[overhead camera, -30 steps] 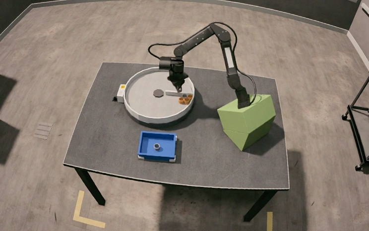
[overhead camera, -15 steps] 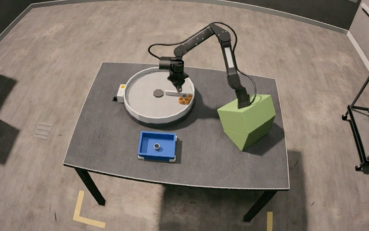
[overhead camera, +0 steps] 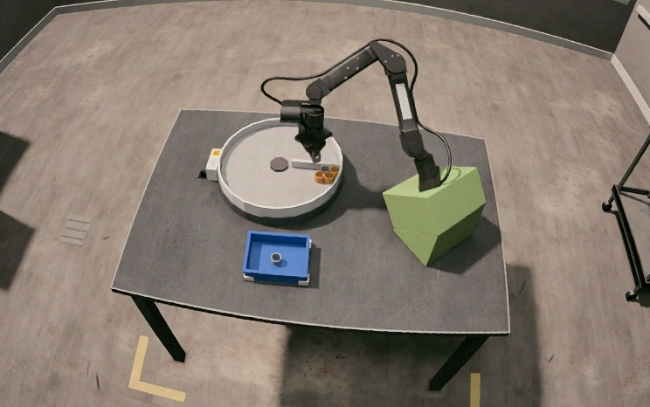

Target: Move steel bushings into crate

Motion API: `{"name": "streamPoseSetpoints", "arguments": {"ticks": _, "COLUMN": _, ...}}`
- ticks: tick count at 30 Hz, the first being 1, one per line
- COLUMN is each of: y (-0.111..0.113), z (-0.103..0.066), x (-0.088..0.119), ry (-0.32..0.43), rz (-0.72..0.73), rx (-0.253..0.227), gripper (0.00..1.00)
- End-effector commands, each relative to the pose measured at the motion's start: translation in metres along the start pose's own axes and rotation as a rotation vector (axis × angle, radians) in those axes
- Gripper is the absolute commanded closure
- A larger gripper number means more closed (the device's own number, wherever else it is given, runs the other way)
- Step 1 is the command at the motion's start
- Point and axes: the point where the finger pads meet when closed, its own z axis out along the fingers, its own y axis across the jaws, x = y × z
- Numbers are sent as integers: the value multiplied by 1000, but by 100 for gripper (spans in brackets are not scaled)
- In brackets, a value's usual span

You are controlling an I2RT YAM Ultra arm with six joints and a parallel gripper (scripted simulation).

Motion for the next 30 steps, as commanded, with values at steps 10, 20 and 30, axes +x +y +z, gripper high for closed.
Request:
{"name": "streamPoseSetpoints", "arguments": {"ticks": 10, "y": 19, "z": -5, "x": 10, "ry": -8, "rz": -14, "rx": -2, "gripper": 100}}
{"name": "streamPoseSetpoints", "arguments": {"ticks": 20, "y": 67, "z": -6, "x": 52, "ry": -9, "rz": -14, "rx": -3, "gripper": 100}}
{"name": "streamPoseSetpoints", "arguments": {"ticks": 30, "y": 121, "z": -6, "x": 99, "ry": -10, "rz": -15, "rx": -5, "gripper": 100}}
